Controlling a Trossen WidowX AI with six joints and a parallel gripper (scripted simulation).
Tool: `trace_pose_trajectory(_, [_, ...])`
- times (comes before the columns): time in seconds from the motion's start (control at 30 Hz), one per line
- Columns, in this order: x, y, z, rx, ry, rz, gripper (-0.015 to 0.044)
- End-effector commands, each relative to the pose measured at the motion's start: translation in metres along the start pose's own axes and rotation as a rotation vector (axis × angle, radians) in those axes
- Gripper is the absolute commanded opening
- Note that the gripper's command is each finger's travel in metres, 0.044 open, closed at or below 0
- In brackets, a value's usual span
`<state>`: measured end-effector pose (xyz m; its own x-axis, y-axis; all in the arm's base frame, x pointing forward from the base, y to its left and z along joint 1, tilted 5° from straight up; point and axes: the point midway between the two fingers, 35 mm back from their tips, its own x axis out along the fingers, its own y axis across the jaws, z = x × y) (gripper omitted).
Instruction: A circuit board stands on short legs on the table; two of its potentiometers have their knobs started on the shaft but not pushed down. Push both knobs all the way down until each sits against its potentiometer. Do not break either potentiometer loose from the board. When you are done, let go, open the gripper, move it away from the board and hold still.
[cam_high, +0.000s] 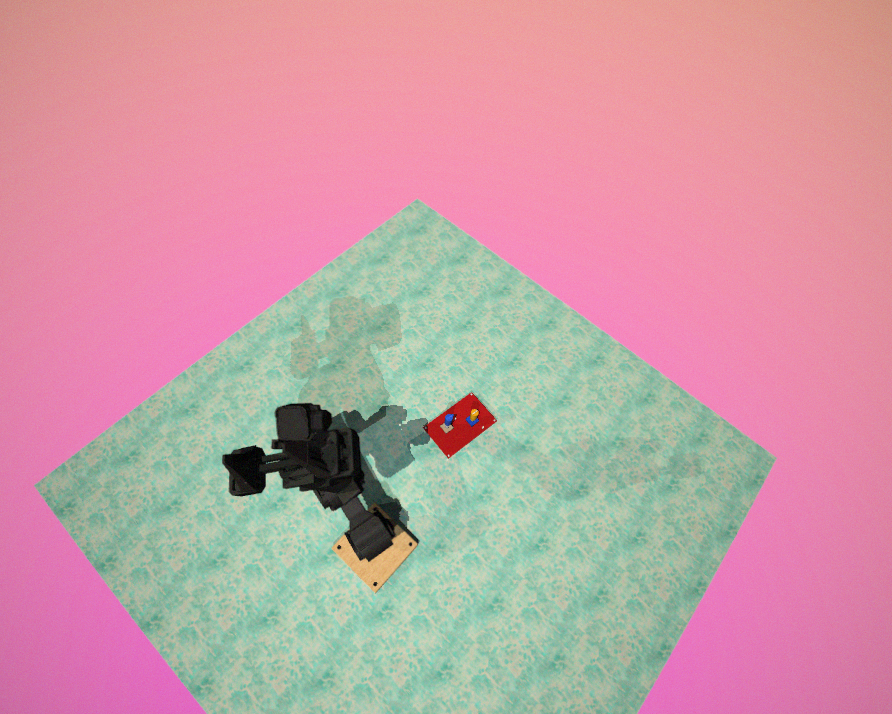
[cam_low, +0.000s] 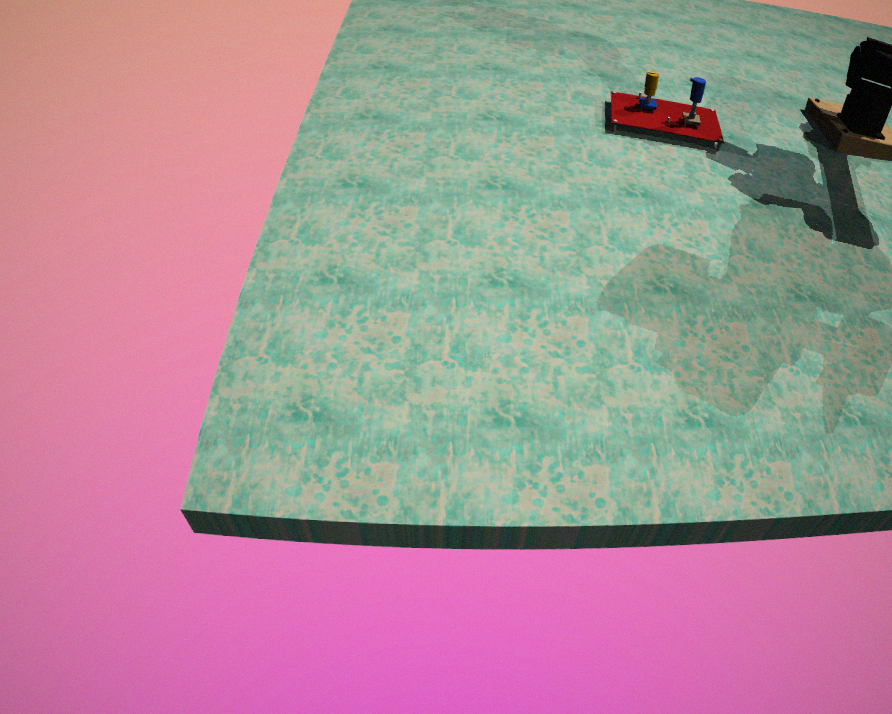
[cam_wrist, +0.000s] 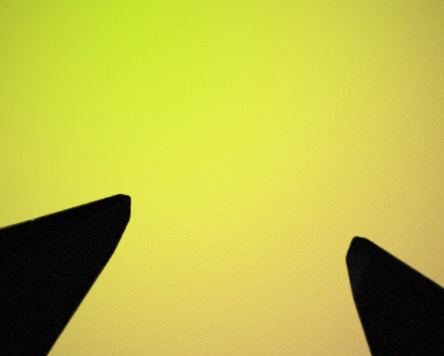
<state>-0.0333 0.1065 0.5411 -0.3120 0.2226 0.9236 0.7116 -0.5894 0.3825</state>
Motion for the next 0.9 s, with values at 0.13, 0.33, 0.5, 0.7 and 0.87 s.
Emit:
trace_pose_trajectory(0.13, [0.005, 0.014, -0.025, 0.057, 0.085, 0.051, 0.0269])
trace_pose_trajectory(0.33, [0.008, 0.042, -0.066, 0.155, 0.234, 0.144, 0.0111])
trace_pose_trajectory(0.5, [0.004, 0.070, -0.098, 0.234, 0.361, 0.227, 0.0000])
trace_pose_trajectory(0.7, [-0.005, 0.101, -0.119, 0.277, 0.434, 0.334, 0.0000])
trace_pose_trajectory(0.87, [-0.017, 0.130, -0.138, 0.347, 0.532, 0.415, 0.0000])
